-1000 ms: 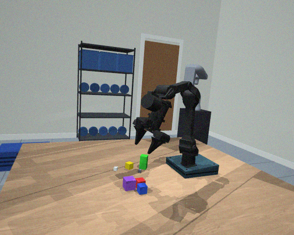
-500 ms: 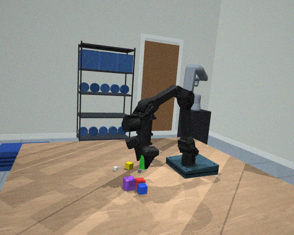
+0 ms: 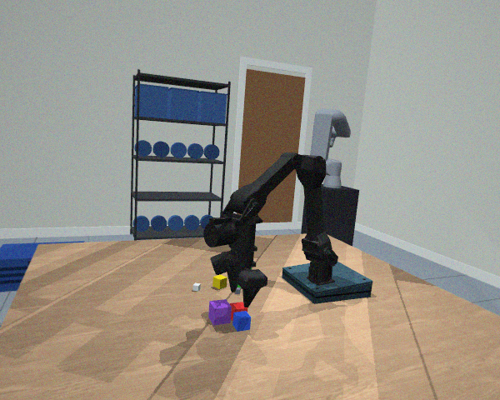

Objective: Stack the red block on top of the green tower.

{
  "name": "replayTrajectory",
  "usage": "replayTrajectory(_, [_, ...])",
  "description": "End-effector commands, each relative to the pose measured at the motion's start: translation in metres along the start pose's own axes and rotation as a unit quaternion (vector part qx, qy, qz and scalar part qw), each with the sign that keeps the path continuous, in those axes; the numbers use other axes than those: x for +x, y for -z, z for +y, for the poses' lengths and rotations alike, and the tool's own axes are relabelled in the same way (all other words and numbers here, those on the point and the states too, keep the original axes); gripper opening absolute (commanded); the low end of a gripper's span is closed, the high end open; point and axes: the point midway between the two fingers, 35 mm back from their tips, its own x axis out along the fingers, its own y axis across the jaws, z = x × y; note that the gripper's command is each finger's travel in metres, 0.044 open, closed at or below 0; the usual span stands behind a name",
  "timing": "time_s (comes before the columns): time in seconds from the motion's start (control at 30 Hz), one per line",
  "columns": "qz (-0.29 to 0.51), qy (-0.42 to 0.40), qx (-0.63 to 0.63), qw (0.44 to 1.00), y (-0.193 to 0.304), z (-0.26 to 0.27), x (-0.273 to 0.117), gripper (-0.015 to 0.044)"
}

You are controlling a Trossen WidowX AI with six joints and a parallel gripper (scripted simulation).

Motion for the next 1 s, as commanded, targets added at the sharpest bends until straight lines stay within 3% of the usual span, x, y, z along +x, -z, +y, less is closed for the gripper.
replayTrajectory(0.0, [-0.003, -0.003, 0.002, 1.0, -0.001, 0.001, 0.003, 0.044])
replayTrajectory(0.97, [-0.003, -0.003, 0.002, 1.0, 0.0, 0.001, 0.048, 0.044])
